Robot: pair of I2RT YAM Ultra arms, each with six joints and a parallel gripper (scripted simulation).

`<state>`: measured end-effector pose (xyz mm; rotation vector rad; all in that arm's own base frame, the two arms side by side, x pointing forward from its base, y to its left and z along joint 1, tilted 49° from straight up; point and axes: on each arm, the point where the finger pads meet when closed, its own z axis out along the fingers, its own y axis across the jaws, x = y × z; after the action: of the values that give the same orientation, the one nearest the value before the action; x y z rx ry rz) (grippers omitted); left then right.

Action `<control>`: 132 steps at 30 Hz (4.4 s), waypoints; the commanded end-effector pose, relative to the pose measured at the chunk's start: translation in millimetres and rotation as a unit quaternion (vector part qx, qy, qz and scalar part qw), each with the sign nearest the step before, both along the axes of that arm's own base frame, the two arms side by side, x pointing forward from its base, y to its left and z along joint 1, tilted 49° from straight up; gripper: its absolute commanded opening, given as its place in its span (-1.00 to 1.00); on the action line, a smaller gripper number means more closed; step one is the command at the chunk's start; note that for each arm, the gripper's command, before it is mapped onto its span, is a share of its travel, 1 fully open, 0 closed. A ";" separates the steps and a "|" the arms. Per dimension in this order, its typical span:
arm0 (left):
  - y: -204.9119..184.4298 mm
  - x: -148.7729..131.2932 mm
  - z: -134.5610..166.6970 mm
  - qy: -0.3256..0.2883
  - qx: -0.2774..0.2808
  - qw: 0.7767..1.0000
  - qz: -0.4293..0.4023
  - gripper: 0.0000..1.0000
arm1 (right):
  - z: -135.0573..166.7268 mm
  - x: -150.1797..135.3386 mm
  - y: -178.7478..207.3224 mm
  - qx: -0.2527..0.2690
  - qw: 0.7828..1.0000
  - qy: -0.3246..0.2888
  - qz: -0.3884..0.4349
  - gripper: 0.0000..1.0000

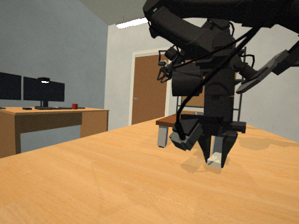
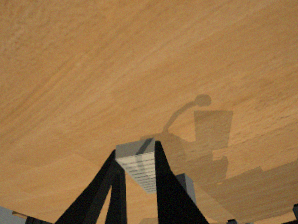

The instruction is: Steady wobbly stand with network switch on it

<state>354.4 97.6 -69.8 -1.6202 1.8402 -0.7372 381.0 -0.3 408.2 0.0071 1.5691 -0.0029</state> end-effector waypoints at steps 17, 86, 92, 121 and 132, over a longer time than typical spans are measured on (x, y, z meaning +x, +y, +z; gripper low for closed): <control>0.8 10.9 -23.9 -0.043 -0.093 0.986 0.133 -1.00 | 14.4 -7.2 -0.9 -0.004 1.000 -0.016 0.001 1.00; -8.0 -34.0 -11.8 -0.009 -0.104 0.987 0.126 -0.16 | 14.4 -7.2 -0.9 -0.004 1.000 -0.016 0.001 1.00; -7.5 -48.3 1.0 -0.007 -0.104 0.987 0.125 -0.16 | 14.4 -7.2 -0.9 -0.004 1.000 -0.016 0.001 1.00; -4.7 54.9 113.5 -0.096 0.180 0.976 -0.074 -0.16 | -44.0 14.2 3.5 -0.003 0.998 0.070 0.004 -1.00; -12.1 77.5 166.3 -0.148 0.231 0.957 -0.098 -0.16 | -148.6 45.1 9.7 -0.012 0.971 0.238 0.004 -1.00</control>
<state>427.1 82.3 85.4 -1.0213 1.7950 -0.5887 422.1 5.7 288.9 -0.0080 1.9316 -0.0051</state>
